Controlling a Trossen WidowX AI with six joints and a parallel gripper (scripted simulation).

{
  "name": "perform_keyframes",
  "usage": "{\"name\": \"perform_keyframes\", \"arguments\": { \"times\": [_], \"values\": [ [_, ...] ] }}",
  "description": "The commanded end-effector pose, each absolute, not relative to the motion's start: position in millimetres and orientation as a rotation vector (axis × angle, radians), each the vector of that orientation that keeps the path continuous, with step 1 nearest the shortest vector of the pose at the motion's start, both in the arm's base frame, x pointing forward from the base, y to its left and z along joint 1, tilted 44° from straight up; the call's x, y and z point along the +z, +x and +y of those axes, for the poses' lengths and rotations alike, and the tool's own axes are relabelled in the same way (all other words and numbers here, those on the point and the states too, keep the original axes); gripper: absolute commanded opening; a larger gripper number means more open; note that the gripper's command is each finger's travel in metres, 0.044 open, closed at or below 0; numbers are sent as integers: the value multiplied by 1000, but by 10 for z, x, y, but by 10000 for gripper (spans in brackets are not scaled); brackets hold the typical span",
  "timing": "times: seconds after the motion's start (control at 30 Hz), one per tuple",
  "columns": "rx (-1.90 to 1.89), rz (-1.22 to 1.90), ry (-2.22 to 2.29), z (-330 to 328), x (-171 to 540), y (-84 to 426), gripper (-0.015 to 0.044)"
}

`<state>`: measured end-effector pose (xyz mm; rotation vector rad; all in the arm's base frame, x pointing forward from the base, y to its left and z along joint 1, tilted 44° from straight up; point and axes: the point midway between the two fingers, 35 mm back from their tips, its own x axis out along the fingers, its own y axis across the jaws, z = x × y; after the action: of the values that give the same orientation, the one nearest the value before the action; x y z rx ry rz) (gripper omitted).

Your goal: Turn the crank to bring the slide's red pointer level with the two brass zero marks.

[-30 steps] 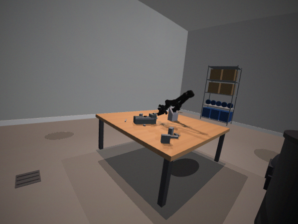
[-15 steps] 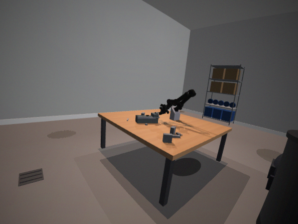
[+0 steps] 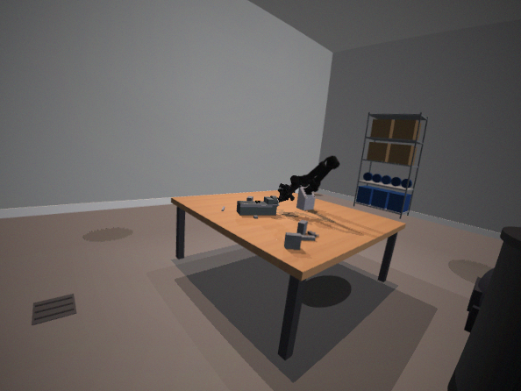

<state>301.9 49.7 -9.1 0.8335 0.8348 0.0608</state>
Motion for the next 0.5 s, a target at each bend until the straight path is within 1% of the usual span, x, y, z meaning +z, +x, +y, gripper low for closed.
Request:
{"name": "perform_keyframes", "arguments": {
  "times": [0.0, 0.47],
  "values": [
    [51, 843, 835, 536, -172, 3010, 0],
    [52, 843, 837, 766, -269, 3035, 0]
  ]
}}
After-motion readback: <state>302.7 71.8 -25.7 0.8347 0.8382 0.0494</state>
